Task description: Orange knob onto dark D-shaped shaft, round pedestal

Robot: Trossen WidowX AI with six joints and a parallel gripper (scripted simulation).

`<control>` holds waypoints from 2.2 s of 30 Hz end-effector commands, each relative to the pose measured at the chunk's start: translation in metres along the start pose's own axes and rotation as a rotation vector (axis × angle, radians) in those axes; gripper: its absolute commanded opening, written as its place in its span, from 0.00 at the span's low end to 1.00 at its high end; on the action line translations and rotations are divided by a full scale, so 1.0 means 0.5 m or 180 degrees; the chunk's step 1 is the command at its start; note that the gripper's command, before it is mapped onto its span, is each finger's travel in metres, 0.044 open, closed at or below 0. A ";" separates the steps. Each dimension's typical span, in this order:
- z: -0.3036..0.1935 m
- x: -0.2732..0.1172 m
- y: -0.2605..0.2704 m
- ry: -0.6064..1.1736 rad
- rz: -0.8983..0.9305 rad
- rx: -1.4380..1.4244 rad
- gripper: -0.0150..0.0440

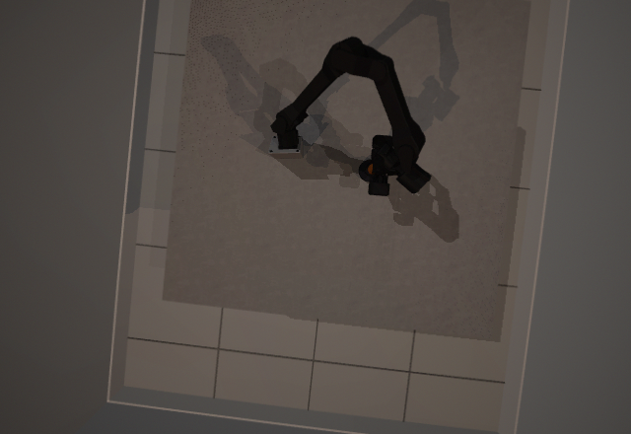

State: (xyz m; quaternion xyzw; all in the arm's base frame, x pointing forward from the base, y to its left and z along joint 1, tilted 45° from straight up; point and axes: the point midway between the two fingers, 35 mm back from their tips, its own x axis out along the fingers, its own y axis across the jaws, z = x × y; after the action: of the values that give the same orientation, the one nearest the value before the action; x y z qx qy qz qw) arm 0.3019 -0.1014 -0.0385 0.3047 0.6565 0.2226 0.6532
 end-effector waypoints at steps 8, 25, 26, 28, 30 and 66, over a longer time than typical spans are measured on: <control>0.000 0.006 0.004 -0.0022 0.0009 -0.0007 0.25; -0.003 0.038 -0.001 -0.0023 0.0010 -0.0019 0.25; -0.003 0.040 -0.001 -0.0023 0.0011 -0.0019 0.25; -0.002 0.041 0.000 -0.0023 0.0011 -0.0019 0.25; -0.002 0.038 0.001 -0.0010 0.0000 -0.0039 0.25; 0.005 -0.075 -0.005 -0.0026 -0.0021 -0.0039 1.00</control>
State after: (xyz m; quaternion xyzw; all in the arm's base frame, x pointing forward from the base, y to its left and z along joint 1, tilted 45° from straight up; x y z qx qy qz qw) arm 0.3007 -0.0963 -0.0397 0.3033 0.6596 0.2309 0.6478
